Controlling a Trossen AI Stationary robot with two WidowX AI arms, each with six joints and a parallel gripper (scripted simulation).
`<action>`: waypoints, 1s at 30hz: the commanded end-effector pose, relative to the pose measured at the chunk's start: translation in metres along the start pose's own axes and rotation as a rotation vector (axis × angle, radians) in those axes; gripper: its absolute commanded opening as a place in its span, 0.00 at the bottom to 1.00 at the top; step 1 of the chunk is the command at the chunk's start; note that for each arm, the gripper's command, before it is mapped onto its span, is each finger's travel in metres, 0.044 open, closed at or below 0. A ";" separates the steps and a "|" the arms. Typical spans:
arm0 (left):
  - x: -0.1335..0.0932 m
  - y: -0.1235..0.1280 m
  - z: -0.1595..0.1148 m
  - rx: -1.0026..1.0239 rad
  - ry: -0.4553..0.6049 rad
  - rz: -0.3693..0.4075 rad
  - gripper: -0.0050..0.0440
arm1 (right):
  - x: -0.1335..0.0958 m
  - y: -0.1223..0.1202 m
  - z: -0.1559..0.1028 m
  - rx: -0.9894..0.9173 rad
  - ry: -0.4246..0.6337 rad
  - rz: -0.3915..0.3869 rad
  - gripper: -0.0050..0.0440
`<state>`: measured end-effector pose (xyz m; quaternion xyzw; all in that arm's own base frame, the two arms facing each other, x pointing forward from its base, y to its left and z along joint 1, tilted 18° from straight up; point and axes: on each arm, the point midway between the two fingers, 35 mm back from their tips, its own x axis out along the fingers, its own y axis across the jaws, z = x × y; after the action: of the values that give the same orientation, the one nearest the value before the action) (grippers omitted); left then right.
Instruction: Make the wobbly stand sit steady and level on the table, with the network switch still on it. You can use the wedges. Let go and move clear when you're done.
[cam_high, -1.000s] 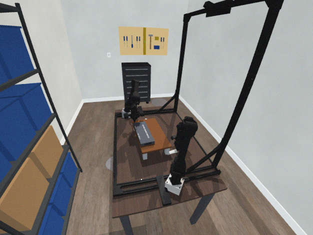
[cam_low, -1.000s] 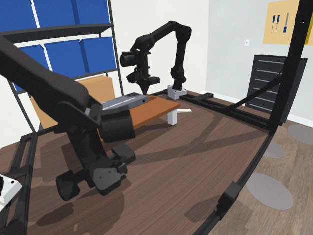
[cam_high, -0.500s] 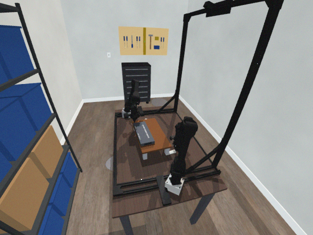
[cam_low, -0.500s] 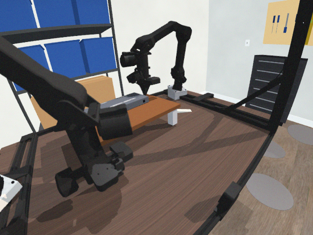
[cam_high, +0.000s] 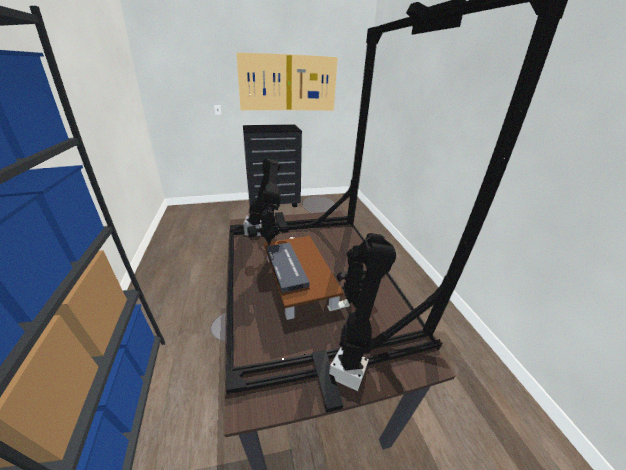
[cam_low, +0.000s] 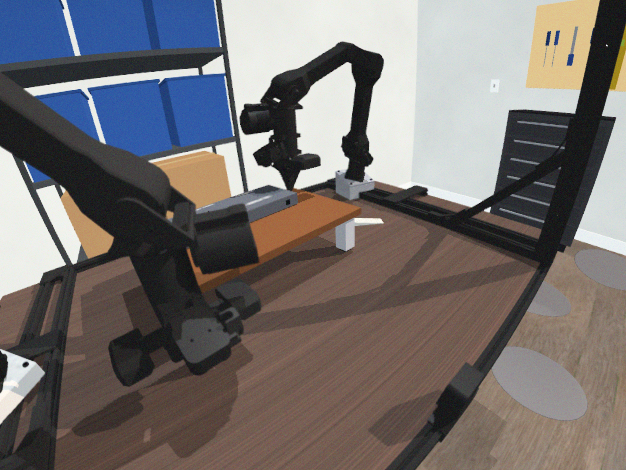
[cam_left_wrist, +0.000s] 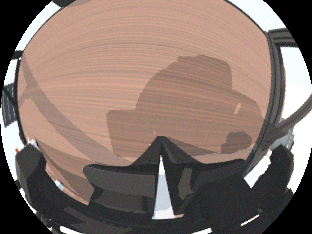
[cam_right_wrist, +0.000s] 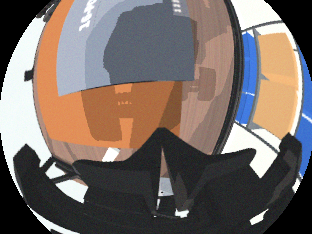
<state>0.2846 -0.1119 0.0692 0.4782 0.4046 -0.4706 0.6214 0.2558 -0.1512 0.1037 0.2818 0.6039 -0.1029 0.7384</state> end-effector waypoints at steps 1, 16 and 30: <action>-0.001 0.000 0.000 0.006 -0.004 0.003 0.10 | 0.008 0.000 -0.002 0.003 0.021 0.002 0.10; -0.001 0.000 -0.005 0.006 -0.004 0.003 0.10 | 0.008 0.000 -0.002 0.003 0.021 0.002 0.10; -0.001 0.000 -0.010 0.006 -0.004 0.003 0.10 | 0.008 0.000 -0.002 0.003 0.021 0.002 0.10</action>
<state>0.2843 -0.1060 0.0683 0.4772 0.3976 -0.4758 0.6228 0.2558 -0.1512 0.1037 0.2817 0.6040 -0.1030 0.7384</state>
